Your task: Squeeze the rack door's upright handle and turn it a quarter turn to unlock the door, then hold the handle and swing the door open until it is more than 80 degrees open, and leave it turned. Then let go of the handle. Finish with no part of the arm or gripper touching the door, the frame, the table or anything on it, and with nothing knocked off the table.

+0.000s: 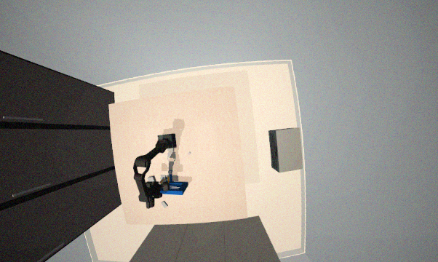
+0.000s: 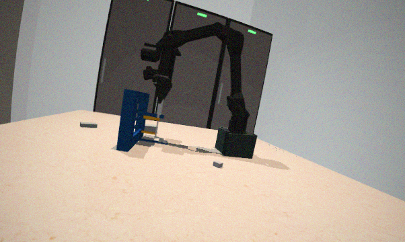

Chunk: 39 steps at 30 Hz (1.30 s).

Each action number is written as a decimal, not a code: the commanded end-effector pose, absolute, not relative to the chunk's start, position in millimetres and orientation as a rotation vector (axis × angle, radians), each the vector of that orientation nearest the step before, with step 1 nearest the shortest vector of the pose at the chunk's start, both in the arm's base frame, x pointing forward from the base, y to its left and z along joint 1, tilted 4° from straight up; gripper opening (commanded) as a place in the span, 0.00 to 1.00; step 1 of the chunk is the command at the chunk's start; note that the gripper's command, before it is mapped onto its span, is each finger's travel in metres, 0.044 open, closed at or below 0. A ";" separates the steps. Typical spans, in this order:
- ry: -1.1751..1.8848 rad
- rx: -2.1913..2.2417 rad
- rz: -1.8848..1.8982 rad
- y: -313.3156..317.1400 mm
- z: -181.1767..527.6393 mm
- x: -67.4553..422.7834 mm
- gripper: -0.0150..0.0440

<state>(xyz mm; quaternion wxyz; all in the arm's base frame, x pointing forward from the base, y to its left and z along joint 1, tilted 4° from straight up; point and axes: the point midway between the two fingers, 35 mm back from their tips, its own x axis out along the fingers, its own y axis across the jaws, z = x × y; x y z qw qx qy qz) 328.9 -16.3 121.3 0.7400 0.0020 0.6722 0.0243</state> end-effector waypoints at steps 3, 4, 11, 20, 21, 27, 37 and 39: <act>1.480 0.010 0.055 -15.0 109.2 328.5 0.74; 1.480 0.010 0.055 -15.0 107.6 328.5 0.74; 1.480 0.010 0.055 -14.4 96.6 328.3 0.74; 1.480 0.010 0.055 -14.3 95.5 328.2 0.43; 1.480 0.010 0.055 -14.3 95.5 328.2 0.42; 1.480 0.010 0.055 -14.3 95.5 328.2 0.35; 1.480 0.017 0.049 -14.3 95.5 328.2 0.28; 1.481 0.069 0.001 -14.3 95.5 328.2 0.28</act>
